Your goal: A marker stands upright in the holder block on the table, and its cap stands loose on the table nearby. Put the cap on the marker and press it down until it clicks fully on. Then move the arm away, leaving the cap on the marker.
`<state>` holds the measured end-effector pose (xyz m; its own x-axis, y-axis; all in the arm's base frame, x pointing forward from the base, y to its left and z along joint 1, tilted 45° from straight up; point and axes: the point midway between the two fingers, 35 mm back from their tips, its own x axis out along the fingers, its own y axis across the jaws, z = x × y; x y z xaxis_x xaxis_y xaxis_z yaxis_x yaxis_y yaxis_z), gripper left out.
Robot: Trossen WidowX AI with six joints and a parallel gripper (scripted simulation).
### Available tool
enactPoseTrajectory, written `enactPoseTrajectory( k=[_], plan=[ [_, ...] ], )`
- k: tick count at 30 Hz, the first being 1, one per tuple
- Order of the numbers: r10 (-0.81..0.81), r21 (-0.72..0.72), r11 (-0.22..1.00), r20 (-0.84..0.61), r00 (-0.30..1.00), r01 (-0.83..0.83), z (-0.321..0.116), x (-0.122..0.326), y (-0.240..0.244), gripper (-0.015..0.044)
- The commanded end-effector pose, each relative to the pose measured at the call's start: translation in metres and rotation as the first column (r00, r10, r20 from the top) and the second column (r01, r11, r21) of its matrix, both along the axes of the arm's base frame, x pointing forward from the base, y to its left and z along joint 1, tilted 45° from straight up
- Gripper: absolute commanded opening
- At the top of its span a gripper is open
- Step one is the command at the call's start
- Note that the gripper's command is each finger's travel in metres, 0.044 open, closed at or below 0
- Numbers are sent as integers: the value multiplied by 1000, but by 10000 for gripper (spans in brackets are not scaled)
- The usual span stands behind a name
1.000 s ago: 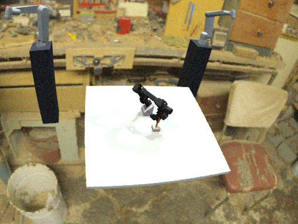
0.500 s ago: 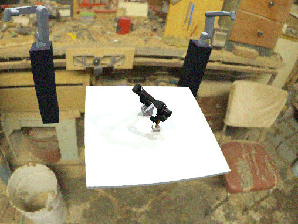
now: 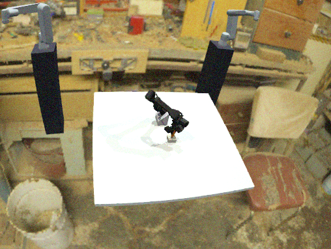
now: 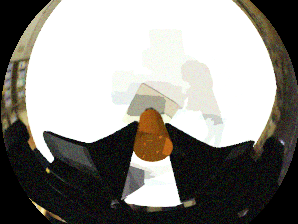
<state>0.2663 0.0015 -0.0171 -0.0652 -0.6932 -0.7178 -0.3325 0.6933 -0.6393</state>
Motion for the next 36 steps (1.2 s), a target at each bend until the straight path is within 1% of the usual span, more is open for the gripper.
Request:
enactPoseTrajectory(
  k=[1, 4, 21, 24, 29, 33, 35, 36],
  plan=[
    [4, -4, 1000, -4, 1000, -4, -1, -1, -1, 0],
    [4, -4, 1000, -4, 1000, -4, -1, -1, -1, 0],
    [0, -1, 1000, -2, 1000, 0, 0, -1, 0, 440],
    [0, 1, 1000, -2, 1000, 0, 6, 1, 7, 440],
    [0, 3, 1000, -3, 1000, 0, 51, 4, 51, 440],
    [0, 3, 1000, -3, 1000, 0, 53, 4, 52, 440],
    [-41, -1, 999, 36, 999, 41, 52, 4, 52, 387],
    [-91, -3, 996, 85, 992, 91, 51, 4, 50, 361]
  ],
)
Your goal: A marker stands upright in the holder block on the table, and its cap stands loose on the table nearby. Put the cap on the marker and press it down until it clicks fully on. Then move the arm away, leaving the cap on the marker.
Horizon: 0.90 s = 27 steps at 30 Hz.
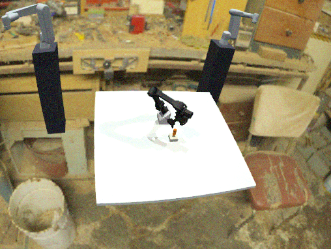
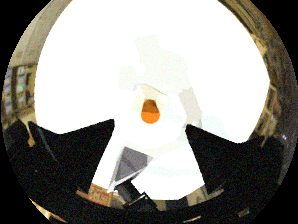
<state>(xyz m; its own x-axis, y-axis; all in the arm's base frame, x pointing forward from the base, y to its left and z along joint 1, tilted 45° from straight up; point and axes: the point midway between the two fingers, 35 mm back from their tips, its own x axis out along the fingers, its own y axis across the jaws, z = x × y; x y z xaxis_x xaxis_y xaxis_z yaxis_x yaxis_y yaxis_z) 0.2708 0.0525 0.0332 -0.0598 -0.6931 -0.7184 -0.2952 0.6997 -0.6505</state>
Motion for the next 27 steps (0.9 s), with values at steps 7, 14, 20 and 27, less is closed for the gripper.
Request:
enactPoseTrajectory(
  k=[7, 14, 20, 27],
  plan=[
    [-278, 12, 958, 267, 923, 285, -4, -2, -5, 177],
    [-278, 12, 958, 267, 923, 285, -4, -2, -5, 0],
    [-278, 12, 958, 267, 923, 285, -4, -2, -5, 0],
    [-278, 12, 958, 267, 923, 285, -6, -2, -8, 0]
  ],
)
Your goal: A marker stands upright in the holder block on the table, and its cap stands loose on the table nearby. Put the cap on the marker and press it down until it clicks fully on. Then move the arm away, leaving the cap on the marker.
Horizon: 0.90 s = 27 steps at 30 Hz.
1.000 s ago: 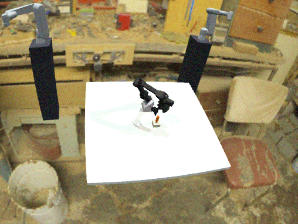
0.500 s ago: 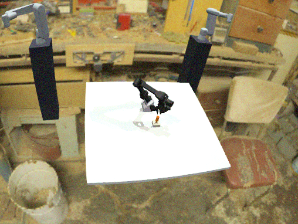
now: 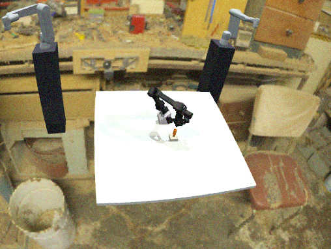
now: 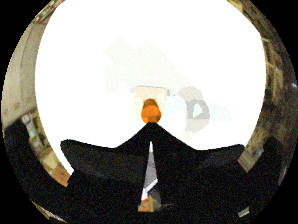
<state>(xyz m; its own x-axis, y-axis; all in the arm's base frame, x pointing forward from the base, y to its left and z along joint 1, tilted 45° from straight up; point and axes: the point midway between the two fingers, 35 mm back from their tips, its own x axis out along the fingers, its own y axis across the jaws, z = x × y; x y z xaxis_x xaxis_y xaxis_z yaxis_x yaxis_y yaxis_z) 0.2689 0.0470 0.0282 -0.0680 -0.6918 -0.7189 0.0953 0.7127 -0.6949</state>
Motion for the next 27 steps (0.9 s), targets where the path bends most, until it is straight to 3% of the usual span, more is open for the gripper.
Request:
enactPoseTrajectory(
  k=[1, 27],
  plan=[
    [1, -4, 1000, 1, 1000, -1, -2, 0, -3, 0],
    [1, -5, 1000, 2, 1000, -1, -28, -2, -29, 0]
  ],
)
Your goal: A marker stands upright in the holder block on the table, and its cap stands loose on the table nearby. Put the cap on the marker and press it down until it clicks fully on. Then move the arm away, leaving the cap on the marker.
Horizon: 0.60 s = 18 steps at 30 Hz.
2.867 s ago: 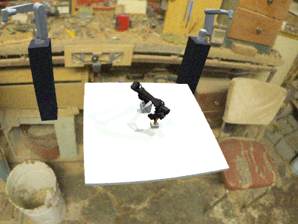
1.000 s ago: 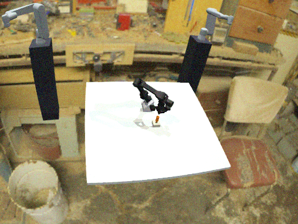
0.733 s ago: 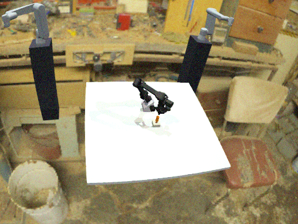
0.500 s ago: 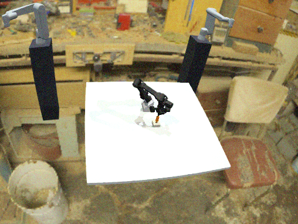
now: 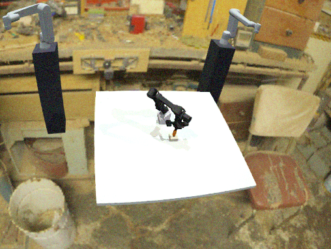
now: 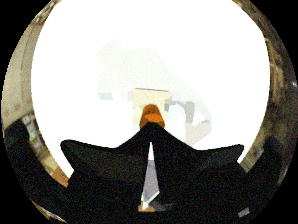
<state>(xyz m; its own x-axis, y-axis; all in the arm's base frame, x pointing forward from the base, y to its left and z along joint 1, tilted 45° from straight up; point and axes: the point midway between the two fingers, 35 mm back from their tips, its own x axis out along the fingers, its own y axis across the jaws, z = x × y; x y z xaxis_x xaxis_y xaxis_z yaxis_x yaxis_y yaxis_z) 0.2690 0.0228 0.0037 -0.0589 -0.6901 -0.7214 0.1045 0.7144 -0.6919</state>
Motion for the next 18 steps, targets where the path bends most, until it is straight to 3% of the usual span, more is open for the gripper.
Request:
enactPoseTrajectory(
  k=[1, 7, 14, 18],
  plan=[
    [0, 0, 1000, 0, 1000, 0, 0, 0, 0, 0],
    [0, 0, 1000, 0, 1000, 0, 1, 0, 1, 0],
    [1, 4, 1000, -3, 1000, -1, 57, 6, 57, 0],
    [1, 3, 1000, -3, 1000, -1, 64, 6, 63, 0]
  ],
)
